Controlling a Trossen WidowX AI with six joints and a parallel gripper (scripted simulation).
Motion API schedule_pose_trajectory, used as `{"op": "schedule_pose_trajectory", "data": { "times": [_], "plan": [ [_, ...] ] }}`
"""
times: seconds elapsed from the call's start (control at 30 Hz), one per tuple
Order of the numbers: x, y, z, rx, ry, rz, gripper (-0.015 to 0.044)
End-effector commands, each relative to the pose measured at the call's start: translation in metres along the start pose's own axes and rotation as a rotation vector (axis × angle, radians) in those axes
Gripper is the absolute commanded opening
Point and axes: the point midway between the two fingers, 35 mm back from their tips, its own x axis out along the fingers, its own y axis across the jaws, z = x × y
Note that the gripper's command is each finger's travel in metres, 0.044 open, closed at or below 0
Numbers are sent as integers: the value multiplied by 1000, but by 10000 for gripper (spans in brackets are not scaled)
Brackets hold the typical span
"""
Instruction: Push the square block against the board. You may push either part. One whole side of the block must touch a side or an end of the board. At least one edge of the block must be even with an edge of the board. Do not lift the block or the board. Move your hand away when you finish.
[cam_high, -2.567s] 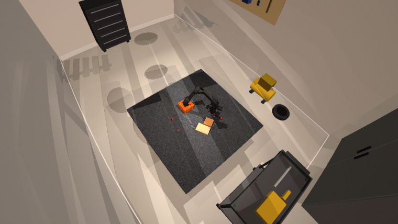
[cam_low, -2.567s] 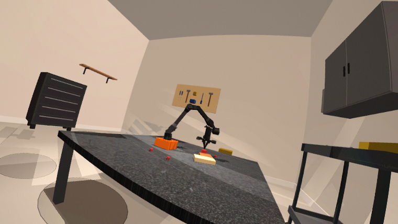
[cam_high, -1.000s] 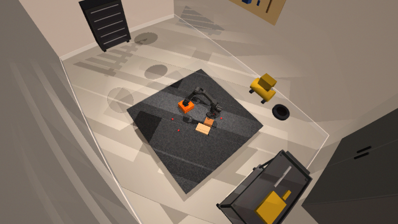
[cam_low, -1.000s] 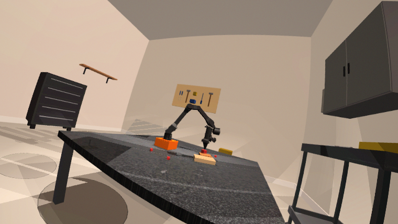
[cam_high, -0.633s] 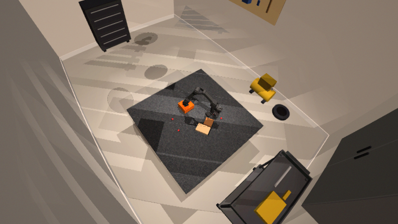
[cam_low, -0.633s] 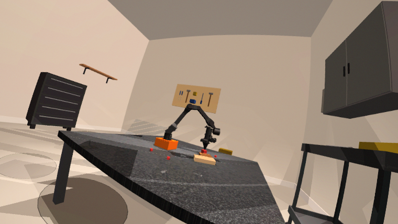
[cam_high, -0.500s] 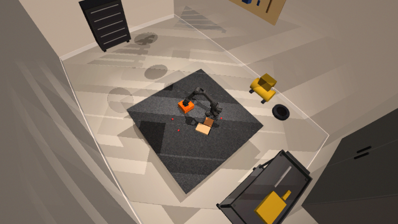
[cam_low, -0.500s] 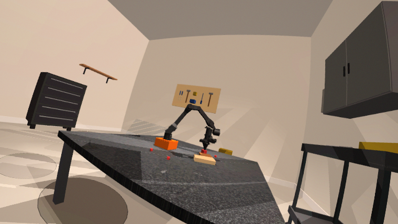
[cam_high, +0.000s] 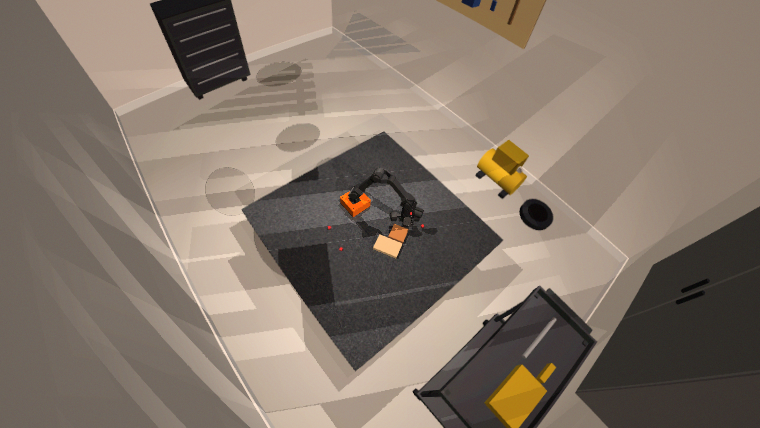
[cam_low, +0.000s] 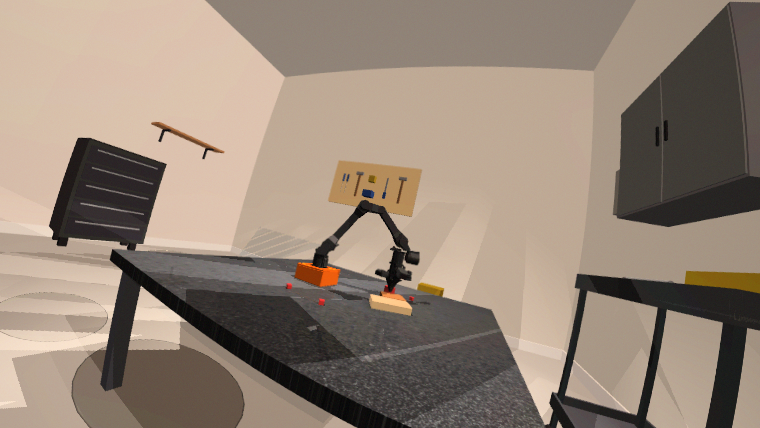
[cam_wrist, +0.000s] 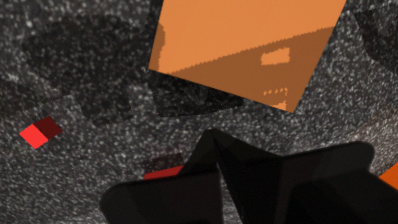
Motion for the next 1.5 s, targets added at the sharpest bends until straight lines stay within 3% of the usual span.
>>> {"op": "schedule_pose_trajectory", "data": {
  "times": [0.0,0.27,1.47],
  "plan": [
    [9,-1,2,163,-3,-1,0],
    [21,-3,4,419,-3,-1,0],
    [21,-14,33,424,-6,-2,0]
  ]
}}
